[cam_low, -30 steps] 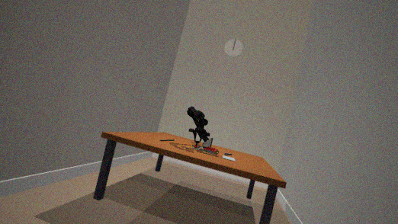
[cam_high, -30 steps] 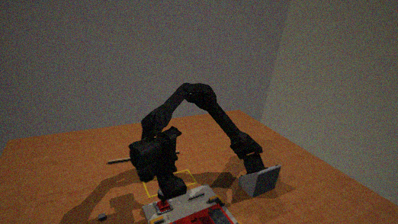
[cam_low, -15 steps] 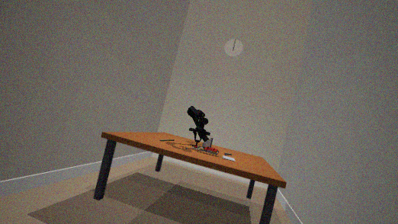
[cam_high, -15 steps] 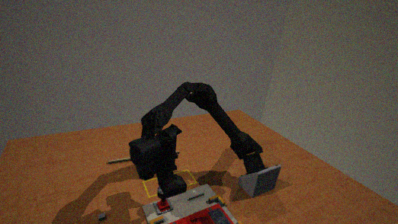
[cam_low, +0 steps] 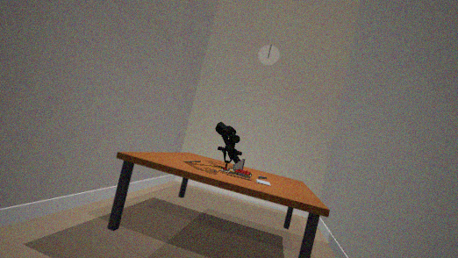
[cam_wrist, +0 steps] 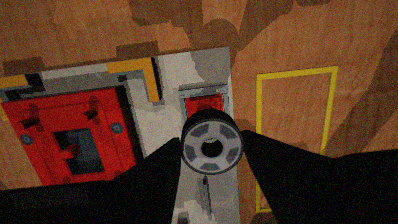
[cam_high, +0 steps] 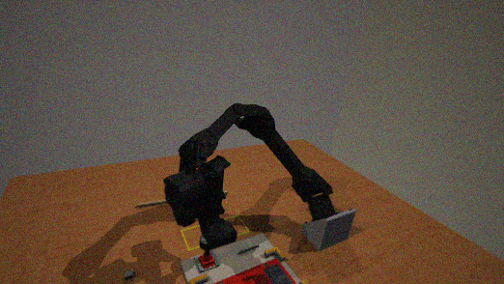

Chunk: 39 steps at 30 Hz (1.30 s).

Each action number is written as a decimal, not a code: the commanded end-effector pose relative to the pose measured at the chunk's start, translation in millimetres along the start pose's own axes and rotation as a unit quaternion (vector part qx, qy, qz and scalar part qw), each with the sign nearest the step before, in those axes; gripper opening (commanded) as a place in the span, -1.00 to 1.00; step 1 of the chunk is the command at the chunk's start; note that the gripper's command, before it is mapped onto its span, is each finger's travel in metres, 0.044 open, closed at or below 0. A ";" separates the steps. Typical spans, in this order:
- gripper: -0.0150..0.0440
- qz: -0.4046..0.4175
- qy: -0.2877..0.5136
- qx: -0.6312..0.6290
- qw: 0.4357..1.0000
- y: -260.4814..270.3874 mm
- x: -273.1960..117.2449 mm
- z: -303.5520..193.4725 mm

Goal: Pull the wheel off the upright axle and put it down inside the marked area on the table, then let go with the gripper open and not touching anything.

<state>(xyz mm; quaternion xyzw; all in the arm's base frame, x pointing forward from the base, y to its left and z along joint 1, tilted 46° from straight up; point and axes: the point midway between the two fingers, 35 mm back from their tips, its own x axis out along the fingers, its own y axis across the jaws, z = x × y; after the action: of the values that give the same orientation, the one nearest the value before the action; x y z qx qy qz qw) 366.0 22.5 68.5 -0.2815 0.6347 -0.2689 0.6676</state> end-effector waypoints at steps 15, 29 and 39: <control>-0.49 0.001 0.000 0.000 1.000 -15.7 -30.8 -7.7; -0.49 0.001 0.001 0.000 1.000 -70.1 -35.2 -40.6; -0.49 0.000 0.002 0.000 1.000 -98.4 -35.7 -64.7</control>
<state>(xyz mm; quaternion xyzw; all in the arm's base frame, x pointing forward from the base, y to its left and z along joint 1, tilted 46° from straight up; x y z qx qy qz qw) 306.2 -17.1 158.6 -0.2786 0.6341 -0.2685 0.6695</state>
